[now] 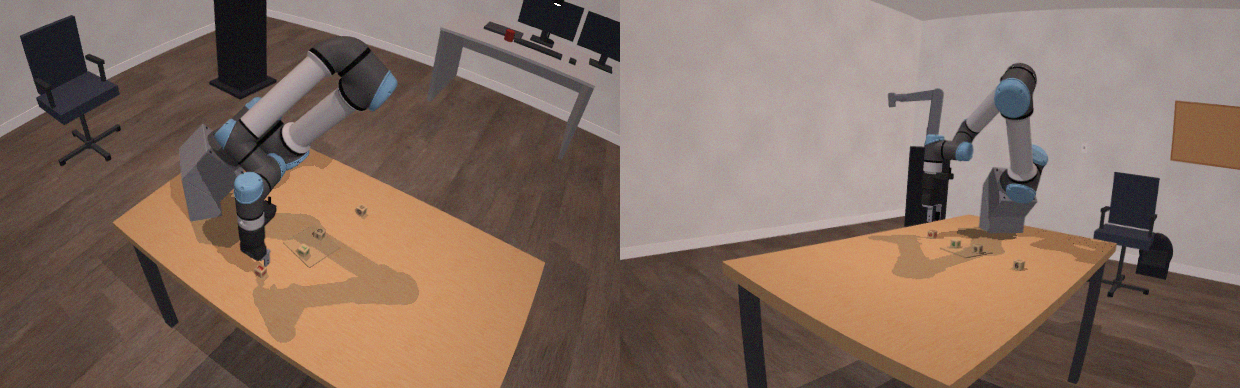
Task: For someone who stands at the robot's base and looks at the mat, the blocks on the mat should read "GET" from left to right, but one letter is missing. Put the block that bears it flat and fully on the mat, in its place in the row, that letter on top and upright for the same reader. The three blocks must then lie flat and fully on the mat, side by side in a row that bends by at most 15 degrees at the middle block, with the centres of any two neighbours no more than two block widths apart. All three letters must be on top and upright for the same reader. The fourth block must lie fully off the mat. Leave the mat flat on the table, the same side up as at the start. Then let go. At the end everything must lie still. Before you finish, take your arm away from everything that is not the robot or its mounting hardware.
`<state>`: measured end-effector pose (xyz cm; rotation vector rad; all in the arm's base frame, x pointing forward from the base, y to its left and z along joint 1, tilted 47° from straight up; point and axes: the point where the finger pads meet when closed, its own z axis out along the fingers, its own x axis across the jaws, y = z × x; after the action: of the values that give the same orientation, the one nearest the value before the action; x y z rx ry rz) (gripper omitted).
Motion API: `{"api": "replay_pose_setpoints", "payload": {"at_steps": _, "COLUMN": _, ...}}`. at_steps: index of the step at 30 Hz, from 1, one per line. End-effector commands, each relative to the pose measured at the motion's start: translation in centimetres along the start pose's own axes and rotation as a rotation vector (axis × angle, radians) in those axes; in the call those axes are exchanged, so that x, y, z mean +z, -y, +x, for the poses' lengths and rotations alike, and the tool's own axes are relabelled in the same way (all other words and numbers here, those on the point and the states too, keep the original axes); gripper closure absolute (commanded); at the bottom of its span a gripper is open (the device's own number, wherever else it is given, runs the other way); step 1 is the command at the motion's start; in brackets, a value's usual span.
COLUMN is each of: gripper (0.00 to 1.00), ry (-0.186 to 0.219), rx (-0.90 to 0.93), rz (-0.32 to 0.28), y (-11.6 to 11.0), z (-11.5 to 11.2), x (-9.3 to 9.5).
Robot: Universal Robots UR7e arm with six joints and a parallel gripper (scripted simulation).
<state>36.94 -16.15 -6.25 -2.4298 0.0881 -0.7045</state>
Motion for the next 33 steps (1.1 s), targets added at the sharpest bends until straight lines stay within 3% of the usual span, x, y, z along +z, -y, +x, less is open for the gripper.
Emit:
{"api": "replay_pose_setpoints", "payload": {"at_steps": 1, "gripper": 0.00, "ry": 0.000, "rx": 0.000, "rz": -0.001, "y": 0.0, "z": 0.0, "x": 0.7}}
{"api": "replay_pose_setpoints", "payload": {"at_steps": 18, "gripper": 0.00, "ry": 0.000, "rx": 0.000, "rz": -0.001, "y": 0.0, "z": 0.0, "x": 2.8}}
{"api": "replay_pose_setpoints", "payload": {"at_steps": 33, "gripper": 0.00, "ry": 0.000, "rx": 0.000, "rz": -0.001, "y": 0.0, "z": 0.0, "x": 3.3}}
